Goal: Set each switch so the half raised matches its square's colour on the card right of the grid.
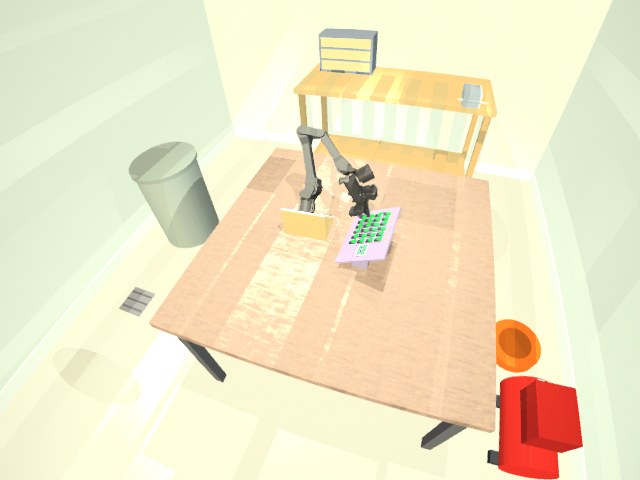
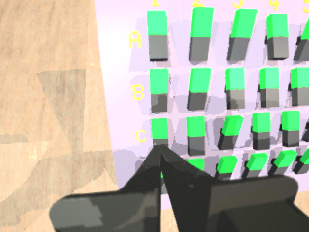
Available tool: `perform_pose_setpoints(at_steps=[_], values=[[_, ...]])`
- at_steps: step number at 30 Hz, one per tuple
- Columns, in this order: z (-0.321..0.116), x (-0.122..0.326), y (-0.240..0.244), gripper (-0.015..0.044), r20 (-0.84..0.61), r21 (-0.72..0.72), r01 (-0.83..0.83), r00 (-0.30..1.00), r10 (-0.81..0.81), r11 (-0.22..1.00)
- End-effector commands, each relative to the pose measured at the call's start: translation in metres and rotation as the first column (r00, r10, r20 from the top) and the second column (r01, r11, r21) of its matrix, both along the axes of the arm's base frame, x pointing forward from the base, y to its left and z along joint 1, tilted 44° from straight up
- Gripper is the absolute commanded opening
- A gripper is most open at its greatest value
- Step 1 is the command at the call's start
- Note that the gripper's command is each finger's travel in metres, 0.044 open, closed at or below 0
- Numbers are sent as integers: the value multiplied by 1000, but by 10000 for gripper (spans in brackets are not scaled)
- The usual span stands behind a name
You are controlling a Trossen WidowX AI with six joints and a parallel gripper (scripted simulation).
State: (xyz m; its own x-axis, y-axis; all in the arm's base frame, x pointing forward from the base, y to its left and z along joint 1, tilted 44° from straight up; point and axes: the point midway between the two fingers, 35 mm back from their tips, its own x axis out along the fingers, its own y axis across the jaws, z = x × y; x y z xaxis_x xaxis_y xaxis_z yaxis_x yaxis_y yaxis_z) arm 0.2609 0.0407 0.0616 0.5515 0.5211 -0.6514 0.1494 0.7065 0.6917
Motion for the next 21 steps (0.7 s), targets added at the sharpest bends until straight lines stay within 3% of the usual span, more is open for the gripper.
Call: perform_pose_setpoints(at_steps=[1, 21], values=[[-2, -1, 0, 0, -7, 1, 4, 1000, -4, 1000], [-4, 0, 2, 0, -7, 1, 4, 1000, -4, 1000]])
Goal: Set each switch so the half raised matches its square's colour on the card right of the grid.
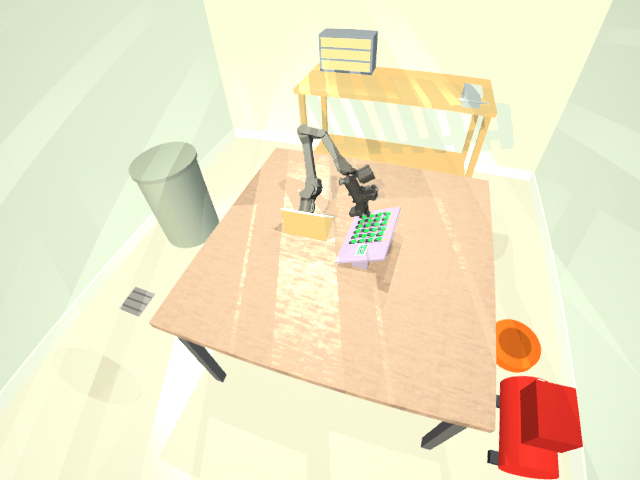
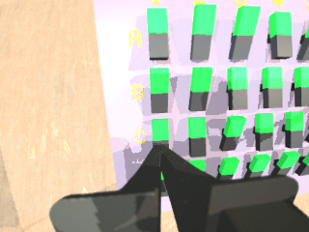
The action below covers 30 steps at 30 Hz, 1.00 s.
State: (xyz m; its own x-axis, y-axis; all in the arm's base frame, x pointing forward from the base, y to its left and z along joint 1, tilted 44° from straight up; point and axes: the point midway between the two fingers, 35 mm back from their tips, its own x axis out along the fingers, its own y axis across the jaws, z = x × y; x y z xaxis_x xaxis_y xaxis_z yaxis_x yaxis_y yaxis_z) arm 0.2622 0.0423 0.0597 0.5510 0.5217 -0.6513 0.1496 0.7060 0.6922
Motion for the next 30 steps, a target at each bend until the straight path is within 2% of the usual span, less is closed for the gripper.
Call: perform_pose_setpoints(at_steps=[1, 17, 25, 30], values=[[-2, -1, 0, 0, -7, 0, 4, 1000, -4, 1000], [-4, 0, 1, 0, -7, 0, 4, 1000, -4, 1000], [38, -32, -34, 0, -28, 1, -14, 1000, 14, 1000], [39, -33, -34, 0, -28, 2, -14, 1000, 14, 1000]])
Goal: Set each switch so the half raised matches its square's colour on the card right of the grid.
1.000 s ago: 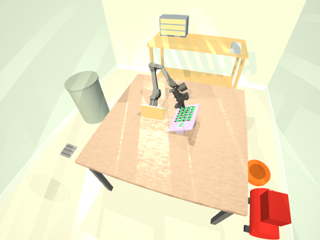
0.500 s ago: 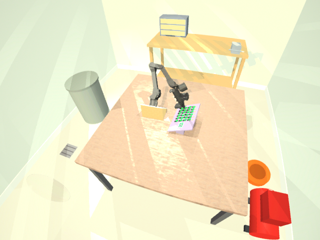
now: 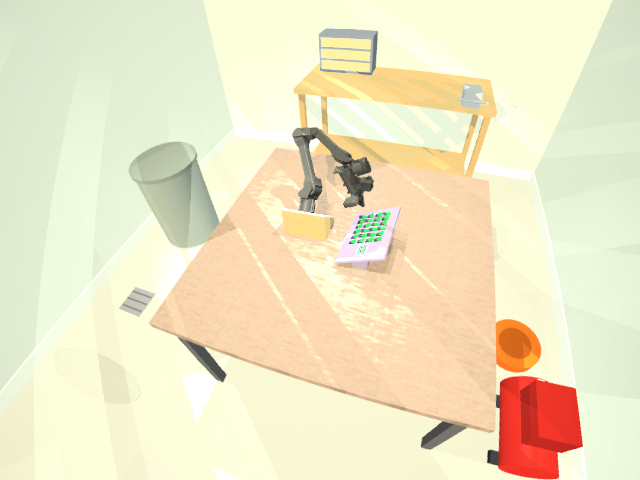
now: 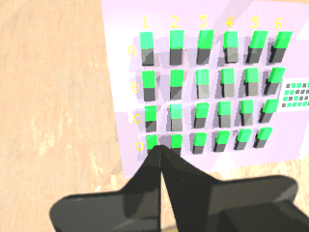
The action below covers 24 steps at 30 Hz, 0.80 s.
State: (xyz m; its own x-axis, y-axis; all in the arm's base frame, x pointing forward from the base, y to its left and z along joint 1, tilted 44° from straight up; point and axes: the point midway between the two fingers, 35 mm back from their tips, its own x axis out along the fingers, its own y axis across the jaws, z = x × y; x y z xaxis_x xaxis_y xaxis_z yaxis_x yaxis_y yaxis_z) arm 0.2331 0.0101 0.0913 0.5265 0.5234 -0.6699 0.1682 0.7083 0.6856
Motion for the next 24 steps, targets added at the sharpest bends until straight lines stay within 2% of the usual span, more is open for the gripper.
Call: perform_pose_setpoints(at_steps=[1, 10, 17, 24], values=[[8, -4, -2, 0, 5, 4, -8, 1000, 8, 1000], [-36, 5, -65, 0, -19, -25, -10, 1000, 10, 1000], [-87, -10, -118, 0, -4, -11, -10, 1000, 10, 1000], [-100, -14, -126, 0, 4, -5, -9, 1000, 9, 1000]])
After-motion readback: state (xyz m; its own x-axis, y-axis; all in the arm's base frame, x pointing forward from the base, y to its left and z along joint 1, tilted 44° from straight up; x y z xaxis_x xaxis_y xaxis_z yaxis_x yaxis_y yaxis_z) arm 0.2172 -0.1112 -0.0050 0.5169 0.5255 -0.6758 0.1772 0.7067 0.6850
